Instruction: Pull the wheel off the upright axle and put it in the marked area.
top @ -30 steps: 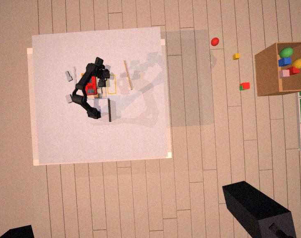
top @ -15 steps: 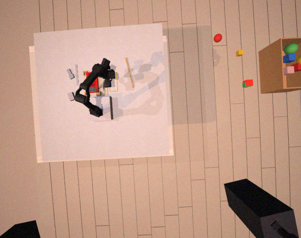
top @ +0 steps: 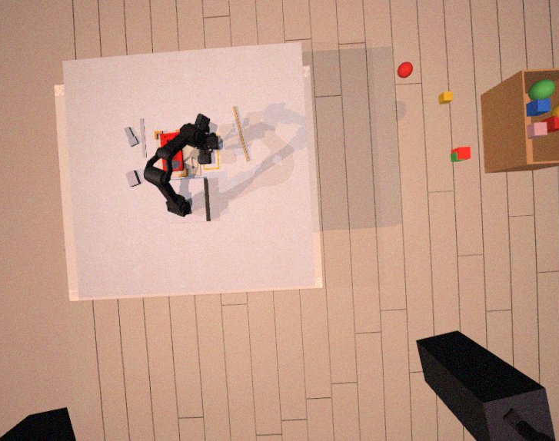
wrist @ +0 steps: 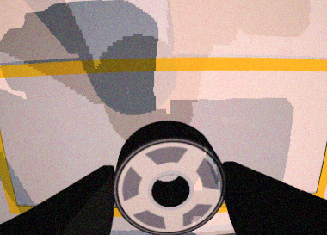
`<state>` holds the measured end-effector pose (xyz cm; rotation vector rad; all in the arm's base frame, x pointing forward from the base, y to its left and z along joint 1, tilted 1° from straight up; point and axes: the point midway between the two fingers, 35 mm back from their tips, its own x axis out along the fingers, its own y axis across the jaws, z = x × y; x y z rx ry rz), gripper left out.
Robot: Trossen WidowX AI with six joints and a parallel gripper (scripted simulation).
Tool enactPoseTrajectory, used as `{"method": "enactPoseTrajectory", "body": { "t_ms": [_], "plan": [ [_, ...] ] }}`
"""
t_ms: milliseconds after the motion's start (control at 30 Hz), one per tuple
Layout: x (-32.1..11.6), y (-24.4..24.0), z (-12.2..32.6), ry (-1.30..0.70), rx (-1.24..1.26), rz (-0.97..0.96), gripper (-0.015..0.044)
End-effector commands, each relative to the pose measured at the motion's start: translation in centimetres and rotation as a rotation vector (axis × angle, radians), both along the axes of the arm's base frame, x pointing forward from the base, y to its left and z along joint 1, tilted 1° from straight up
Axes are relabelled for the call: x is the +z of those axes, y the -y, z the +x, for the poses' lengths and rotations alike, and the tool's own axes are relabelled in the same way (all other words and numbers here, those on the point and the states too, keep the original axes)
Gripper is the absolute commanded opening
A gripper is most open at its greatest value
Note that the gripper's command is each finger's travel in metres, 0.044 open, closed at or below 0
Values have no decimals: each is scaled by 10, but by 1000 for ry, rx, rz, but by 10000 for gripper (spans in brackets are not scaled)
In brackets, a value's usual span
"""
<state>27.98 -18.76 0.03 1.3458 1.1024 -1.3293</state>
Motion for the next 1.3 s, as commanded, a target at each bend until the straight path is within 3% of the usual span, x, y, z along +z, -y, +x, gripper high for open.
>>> {"method": "enactPoseTrajectory", "body": {
  "t_ms": [0,167,533,767,900,1067,1267],
  "plan": [
    [-26,-2,-3,-3,5,1,0],
    [-27,-2,-3,-3,5,1,0],
    [-22,-3,-4,-13,0,8,289],
    [34,-3,-4,-3,5,1,300],
    [36,-3,-5,-2,5,1,300],
    [49,-19,-30,-17,8,-6,431],
    [77,-49,-74,-14,7,2,440]
  ]
}}
